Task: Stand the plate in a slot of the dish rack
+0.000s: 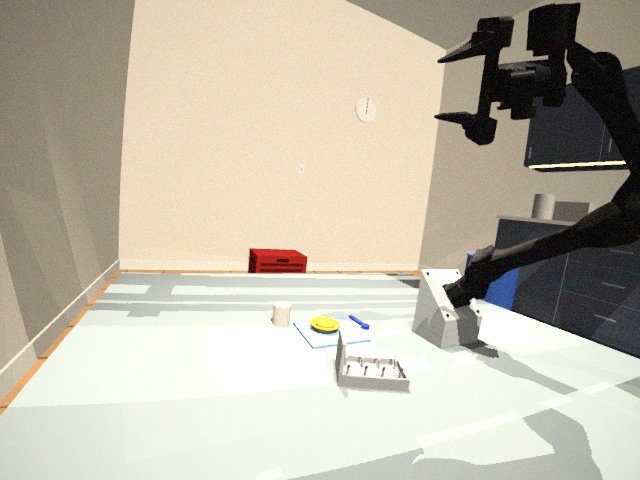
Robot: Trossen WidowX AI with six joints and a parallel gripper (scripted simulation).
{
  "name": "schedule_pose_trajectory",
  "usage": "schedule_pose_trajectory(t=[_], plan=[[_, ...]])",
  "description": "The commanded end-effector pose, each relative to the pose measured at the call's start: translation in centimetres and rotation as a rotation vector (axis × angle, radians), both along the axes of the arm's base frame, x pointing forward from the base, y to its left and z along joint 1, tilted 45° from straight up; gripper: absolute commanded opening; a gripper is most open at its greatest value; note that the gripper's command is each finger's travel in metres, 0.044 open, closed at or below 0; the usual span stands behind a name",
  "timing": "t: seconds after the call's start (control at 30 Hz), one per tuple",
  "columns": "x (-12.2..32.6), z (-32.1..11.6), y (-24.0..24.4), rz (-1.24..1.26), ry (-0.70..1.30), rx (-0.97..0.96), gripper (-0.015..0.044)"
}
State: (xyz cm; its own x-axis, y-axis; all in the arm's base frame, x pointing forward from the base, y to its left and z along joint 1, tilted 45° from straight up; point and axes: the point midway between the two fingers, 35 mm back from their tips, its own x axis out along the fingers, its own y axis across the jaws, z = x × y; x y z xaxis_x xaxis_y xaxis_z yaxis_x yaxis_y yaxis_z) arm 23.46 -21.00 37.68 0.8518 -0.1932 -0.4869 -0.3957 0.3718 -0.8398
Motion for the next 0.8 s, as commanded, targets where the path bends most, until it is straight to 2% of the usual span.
schedule_pose_trajectory(t=[0.0, 0.77], plan=[[1.3, -2.5, -1.1, -0.021, 0.048, 0.131, 0.04], [6.4, -17.6, -3.5, -0.201, 0.39, 0.807, 0.04]])
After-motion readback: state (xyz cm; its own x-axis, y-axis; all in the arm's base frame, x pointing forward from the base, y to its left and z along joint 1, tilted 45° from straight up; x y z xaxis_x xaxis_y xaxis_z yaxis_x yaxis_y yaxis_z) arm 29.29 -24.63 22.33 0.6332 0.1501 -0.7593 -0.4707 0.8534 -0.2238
